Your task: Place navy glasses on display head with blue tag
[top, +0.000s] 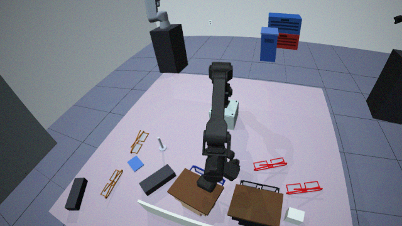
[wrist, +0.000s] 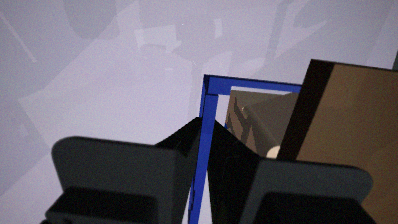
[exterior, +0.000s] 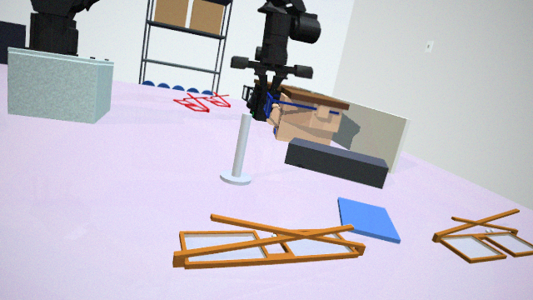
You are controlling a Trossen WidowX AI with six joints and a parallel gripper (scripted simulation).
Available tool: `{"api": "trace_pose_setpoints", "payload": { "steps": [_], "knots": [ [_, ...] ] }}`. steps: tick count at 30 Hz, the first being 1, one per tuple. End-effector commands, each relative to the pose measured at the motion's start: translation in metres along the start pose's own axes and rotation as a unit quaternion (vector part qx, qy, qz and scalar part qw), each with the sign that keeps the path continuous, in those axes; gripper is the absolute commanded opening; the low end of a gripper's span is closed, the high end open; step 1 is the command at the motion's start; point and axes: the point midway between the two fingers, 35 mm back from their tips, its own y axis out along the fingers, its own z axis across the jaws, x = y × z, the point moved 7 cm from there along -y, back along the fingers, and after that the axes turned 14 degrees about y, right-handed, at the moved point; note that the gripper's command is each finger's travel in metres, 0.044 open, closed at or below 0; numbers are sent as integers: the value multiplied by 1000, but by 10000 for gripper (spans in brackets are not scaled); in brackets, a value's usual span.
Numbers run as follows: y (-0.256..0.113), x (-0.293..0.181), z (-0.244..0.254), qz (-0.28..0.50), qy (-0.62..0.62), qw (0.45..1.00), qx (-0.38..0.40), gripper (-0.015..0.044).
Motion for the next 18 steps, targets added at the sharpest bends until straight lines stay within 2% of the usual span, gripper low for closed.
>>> {"api": "trace_pose_setpoints", "payload": {
  "steps": [1,12,16,18],
  "knots": [
    [0,1,0,-2,-1,1000,-2,0],
    [5,1,0,-2,-1,1000,-2,0],
    [4,0,0,-1,0,1000,-1,105],
    [4,0,0,-1,0,1000,-1,108]
  ]
}}
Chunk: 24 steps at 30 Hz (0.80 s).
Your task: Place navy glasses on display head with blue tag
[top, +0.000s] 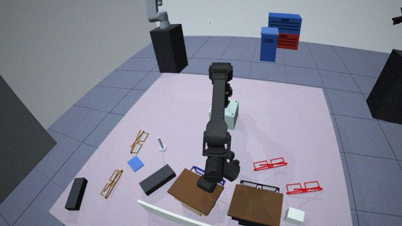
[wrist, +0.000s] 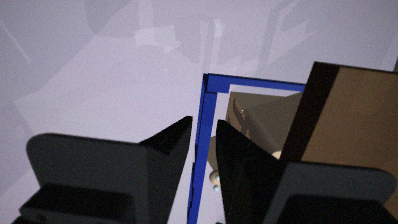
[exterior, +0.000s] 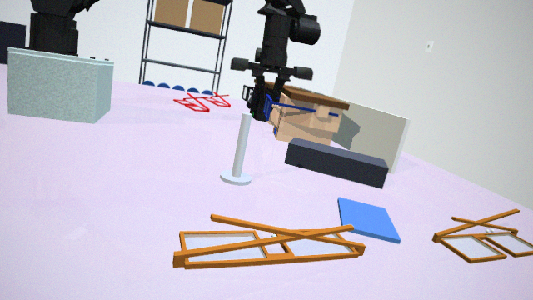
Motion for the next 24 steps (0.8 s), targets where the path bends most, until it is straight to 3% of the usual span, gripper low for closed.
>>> {"api": "trace_pose_setpoints", "payload": {
  "steps": [1,7,13,24],
  "knots": [
    [0,0,0,0,0,1000,0,108],
    [-2,0,0,0,0,1000,1,108],
    [-33,2,-6,8,-1,1000,28,108],
    [-40,-2,10,9,-1,1000,30,108]
  ]
}}
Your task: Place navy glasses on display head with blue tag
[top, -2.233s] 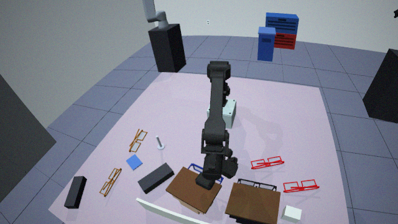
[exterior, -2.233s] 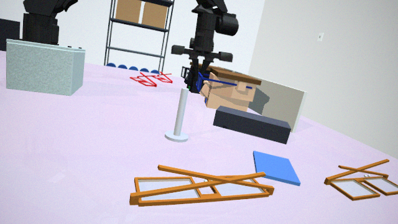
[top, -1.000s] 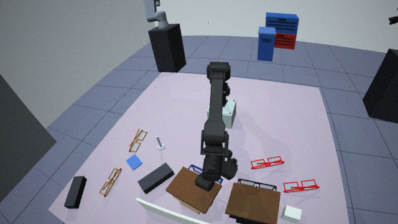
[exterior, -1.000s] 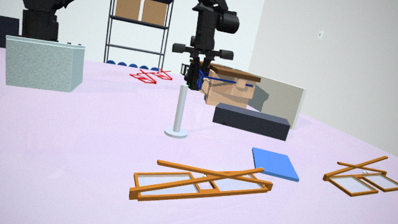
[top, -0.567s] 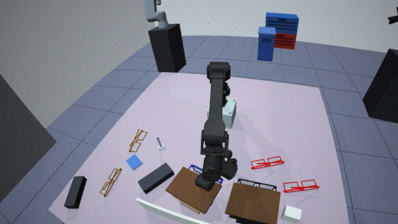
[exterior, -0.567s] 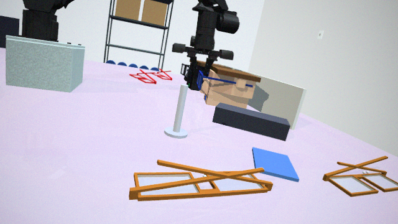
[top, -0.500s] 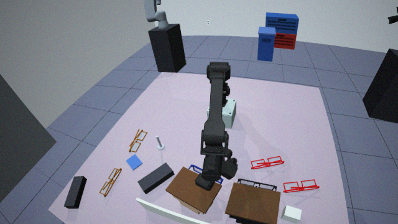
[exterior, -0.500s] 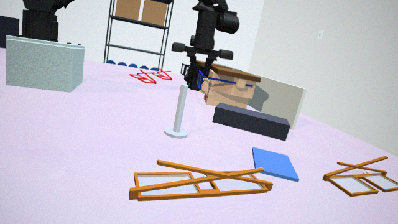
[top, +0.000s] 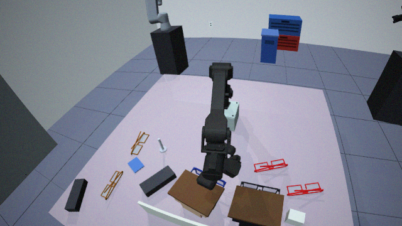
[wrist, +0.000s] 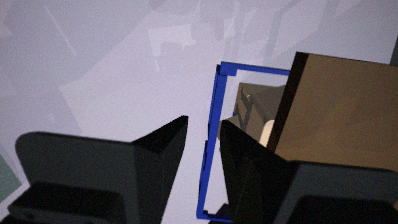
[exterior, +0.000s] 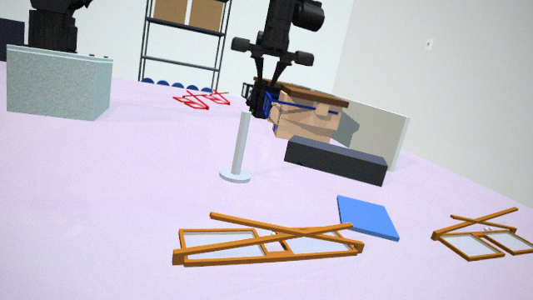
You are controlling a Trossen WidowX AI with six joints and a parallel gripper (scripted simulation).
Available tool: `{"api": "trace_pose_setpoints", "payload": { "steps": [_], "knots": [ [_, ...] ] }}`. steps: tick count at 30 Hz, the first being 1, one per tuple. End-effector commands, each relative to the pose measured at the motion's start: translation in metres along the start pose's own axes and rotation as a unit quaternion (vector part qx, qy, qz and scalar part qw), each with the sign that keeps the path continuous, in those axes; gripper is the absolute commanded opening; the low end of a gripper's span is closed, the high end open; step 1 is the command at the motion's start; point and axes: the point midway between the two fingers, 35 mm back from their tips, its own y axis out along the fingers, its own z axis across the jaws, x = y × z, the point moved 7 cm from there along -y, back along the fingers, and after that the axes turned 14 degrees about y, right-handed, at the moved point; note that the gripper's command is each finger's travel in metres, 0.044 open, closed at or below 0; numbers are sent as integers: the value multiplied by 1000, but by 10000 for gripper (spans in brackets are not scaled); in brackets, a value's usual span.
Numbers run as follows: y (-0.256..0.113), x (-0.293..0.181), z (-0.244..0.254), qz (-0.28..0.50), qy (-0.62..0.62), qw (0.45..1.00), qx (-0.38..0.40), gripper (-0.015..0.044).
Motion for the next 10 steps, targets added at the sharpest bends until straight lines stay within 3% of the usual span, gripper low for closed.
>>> {"api": "trace_pose_setpoints", "payload": {
  "steps": [1,10],
  "knots": [
    [-7,-3,17,-4,0,1000,0,108],
    [-15,-9,43,-3,0,1000,1,108]
  ]
}}
